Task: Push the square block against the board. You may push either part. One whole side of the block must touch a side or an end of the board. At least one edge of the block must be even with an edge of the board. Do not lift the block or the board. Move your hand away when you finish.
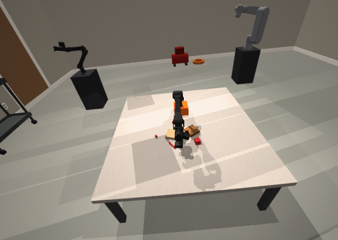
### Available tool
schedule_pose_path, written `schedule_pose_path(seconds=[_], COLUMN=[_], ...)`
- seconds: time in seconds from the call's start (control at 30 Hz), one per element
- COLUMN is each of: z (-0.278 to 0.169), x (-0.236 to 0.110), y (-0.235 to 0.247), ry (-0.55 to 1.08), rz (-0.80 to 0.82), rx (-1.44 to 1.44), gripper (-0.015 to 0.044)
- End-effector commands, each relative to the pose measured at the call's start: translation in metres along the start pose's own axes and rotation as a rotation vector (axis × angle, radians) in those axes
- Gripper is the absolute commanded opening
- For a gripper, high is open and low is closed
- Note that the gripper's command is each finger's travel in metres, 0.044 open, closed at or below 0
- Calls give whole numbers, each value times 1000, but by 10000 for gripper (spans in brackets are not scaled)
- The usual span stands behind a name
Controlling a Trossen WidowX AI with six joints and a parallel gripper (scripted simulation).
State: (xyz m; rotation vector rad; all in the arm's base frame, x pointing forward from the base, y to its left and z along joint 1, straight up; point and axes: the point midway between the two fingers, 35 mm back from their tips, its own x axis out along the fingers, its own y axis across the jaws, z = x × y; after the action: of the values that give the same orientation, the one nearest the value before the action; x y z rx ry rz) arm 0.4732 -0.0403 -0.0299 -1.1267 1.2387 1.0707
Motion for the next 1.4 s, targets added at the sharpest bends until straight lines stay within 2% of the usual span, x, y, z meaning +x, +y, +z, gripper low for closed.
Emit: schedule_pose_path(seconds=[0.0, 1.03, 1.37], z=[-4, -36, -23], x=[1, 2, 2], y=[0, -2, -2], ry=[-5, -2, -3], rz=[2, 2, 2], rx=[-1, -1, -1], gripper=[0, 0, 0])
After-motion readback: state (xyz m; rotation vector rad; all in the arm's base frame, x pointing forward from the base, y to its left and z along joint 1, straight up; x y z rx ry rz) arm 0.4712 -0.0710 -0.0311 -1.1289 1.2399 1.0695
